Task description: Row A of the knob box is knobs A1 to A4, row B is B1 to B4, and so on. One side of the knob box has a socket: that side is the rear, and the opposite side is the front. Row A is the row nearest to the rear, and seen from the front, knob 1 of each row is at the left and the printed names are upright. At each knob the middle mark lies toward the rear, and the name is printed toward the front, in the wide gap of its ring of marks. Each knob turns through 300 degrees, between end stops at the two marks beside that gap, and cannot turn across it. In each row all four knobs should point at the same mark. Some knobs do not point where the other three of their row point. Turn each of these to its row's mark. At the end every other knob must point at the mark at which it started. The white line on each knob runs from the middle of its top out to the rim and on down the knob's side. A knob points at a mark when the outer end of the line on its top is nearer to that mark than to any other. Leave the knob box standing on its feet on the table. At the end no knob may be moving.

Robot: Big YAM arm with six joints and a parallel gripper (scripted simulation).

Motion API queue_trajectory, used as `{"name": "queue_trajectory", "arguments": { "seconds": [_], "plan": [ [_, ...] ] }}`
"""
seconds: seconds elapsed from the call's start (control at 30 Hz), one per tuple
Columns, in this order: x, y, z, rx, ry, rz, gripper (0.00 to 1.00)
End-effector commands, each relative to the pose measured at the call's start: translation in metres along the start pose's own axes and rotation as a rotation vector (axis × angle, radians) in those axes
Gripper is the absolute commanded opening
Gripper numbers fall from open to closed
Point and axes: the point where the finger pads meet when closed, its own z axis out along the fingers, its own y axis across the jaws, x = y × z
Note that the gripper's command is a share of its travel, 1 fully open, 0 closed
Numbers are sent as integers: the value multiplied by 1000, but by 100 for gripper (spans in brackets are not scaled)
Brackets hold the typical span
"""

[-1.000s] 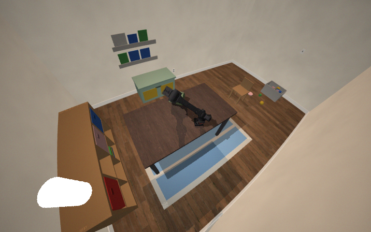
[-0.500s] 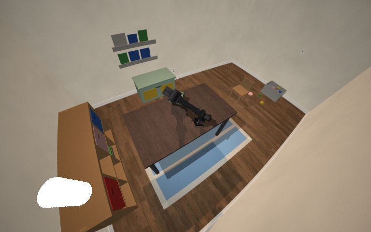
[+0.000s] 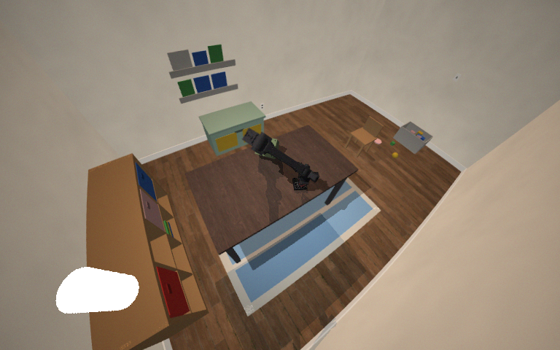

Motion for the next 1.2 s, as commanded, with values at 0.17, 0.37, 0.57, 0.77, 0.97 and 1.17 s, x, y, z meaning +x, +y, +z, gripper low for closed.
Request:
{"name": "queue_trajectory", "arguments": {
  "seconds": [0.17,0.37,0.57,0.77,0.97,1.17],
  "plan": [
    [-22,-9,-30,22,-32,9,18],
    [-19,-13,-30,23,-32,19,18],
    [-20,-13,-30,25,-34,20,18],
    [-20,-12,-31,24,-34,37,18],
    [-22,-12,-35,25,-41,147,18],
    [-23,-13,-39,23,-46,329,18]
  ]
}}
